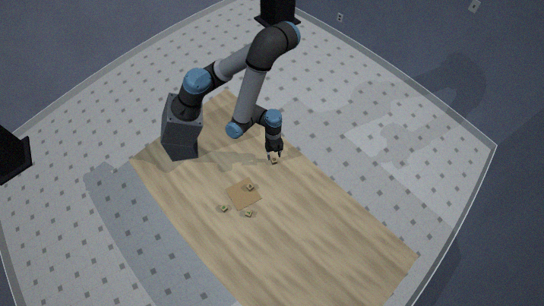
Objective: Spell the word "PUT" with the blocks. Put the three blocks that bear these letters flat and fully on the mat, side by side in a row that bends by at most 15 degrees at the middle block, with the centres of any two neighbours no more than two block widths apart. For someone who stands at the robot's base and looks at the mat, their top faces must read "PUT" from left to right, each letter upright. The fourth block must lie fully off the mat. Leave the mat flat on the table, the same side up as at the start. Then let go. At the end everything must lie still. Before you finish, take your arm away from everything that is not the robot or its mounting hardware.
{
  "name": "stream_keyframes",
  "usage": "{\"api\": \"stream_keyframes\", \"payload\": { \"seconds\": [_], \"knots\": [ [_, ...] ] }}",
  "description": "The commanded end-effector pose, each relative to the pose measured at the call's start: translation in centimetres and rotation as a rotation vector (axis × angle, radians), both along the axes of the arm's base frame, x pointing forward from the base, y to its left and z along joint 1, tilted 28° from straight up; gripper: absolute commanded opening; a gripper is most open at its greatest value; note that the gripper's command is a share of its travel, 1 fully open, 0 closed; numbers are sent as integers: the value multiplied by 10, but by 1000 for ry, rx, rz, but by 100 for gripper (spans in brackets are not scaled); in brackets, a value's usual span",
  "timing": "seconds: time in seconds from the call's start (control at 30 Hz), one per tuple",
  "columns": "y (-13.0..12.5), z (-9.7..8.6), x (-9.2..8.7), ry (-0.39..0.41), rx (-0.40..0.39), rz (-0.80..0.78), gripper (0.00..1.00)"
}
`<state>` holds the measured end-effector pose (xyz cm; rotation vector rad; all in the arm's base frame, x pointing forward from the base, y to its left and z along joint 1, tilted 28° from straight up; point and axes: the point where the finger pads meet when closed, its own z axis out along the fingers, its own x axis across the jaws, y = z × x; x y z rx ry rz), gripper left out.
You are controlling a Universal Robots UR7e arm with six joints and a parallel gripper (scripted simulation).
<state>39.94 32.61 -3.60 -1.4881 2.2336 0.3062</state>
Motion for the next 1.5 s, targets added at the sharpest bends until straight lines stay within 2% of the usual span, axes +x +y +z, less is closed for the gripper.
{"api": "stream_keyframes", "payload": {
  "seconds": [0.0, 0.37, 1.47],
  "knots": [
    [5, -6, 4, -6, 1, 0, 100],
    [10, -16, 6, -6, 2, 0, 100],
    [10, -18, 6, -5, 2, 0, 100]
  ]
}}
